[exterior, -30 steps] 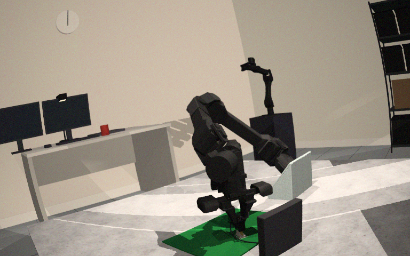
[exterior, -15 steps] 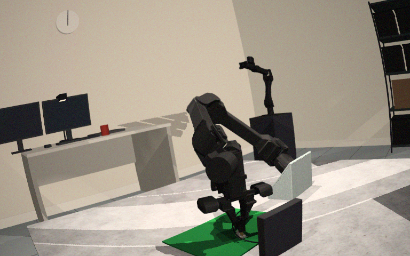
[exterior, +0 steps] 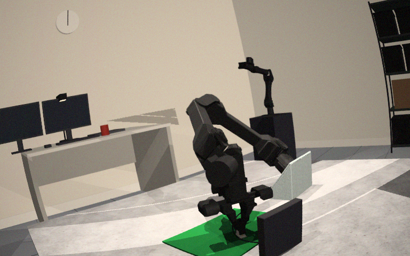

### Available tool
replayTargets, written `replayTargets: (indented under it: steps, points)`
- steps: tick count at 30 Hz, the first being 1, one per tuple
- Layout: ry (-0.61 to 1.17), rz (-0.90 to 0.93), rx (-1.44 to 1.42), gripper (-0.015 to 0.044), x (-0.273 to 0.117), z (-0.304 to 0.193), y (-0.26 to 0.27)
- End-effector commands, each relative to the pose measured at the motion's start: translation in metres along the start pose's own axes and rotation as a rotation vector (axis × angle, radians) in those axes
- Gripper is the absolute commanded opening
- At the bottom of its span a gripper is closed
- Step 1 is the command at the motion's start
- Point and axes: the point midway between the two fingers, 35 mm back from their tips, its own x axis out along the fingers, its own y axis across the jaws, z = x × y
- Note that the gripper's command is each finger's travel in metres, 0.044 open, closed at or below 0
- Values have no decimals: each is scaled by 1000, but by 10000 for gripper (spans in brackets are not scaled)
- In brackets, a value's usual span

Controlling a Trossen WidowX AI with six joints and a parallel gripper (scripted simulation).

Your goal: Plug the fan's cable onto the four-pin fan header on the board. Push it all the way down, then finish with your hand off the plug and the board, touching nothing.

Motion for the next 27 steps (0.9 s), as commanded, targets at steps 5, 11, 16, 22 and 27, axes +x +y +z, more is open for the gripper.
replayTargets:
  steps: [5, 11, 16, 22, 27]
  points:
    - [-4, 3, -5, 0, 6, 1, 0]
    - [-5, 3, -5, 0, 9, 1, 0]
    - [0, 1, 0, 131, 5, 0, 0]
    - [0, 1, 0, 260, 5, 0, 0]
    - [-1, 1, -4, 260, -37, -1, 0]
